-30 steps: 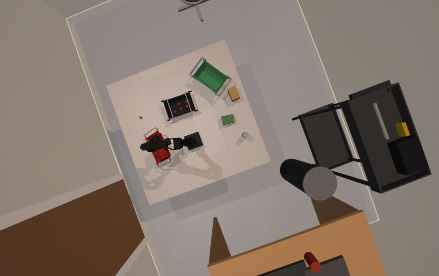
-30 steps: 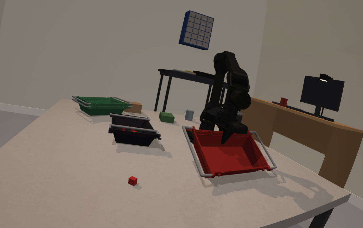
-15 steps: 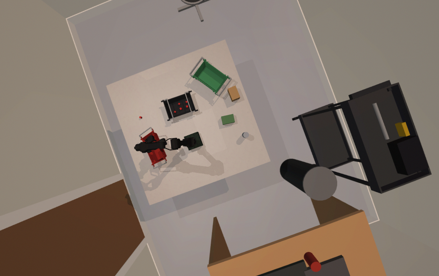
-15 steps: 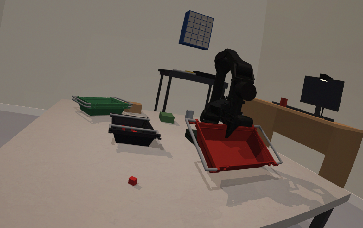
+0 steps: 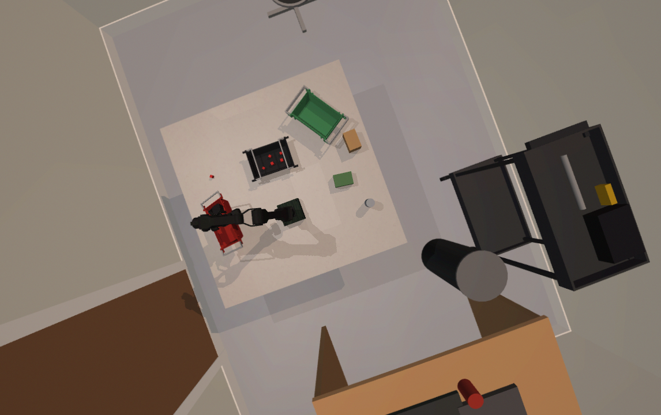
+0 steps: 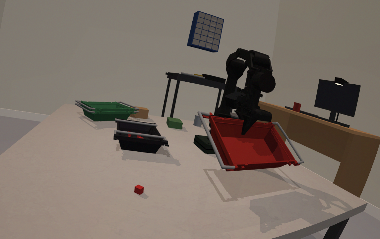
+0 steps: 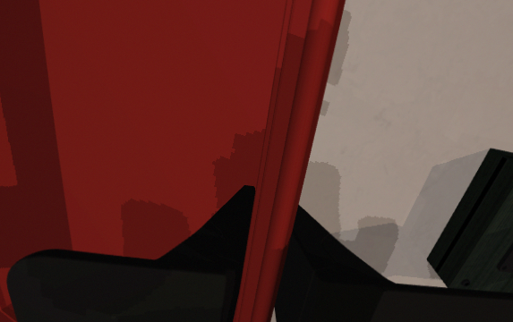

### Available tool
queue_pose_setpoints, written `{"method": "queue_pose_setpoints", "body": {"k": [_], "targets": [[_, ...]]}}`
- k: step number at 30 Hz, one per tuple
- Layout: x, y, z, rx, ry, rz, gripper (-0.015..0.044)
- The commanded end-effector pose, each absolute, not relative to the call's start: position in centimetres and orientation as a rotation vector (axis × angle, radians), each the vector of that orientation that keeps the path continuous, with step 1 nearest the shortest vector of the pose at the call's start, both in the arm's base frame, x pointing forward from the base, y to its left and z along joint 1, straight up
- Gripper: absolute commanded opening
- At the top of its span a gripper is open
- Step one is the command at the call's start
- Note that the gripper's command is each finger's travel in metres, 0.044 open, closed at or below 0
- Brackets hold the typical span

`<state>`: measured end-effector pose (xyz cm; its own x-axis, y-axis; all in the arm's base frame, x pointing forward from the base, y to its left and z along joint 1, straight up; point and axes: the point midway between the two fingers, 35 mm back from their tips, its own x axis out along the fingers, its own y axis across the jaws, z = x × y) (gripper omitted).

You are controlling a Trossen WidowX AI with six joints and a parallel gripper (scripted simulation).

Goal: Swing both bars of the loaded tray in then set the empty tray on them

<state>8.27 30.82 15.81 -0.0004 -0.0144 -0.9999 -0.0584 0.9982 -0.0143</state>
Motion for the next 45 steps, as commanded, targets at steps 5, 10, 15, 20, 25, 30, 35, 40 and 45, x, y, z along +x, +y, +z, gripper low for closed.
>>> {"method": "queue_pose_setpoints", "body": {"k": [5, 10, 15, 20, 25, 30, 35, 40, 45], "targets": [[8.5, 31.9, 18.5, -0.026, 1.561, 0.063, 0.0000], [8.5, 31.9, 18.5, -0.026, 1.561, 0.063, 0.0000], [8.5, 31.9, 18.5, -0.026, 1.561, 0.063, 0.0000], [8.5, 31.9, 18.5, -0.026, 1.561, 0.063, 0.0000], [8.5, 31.9, 18.5, -0.026, 1.561, 0.063, 0.0000], [8.5, 31.9, 18.5, -0.026, 1.561, 0.063, 0.0000], [8.6, 31.9, 18.5, -0.024, 1.561, 0.061, 0.0000], [10.2, 31.4, 18.5, 0.028, 1.561, 0.010, 0.0000], [12.1, 30.7, 18.5, 0.087, 1.559, -0.050, 0.0000]]}}
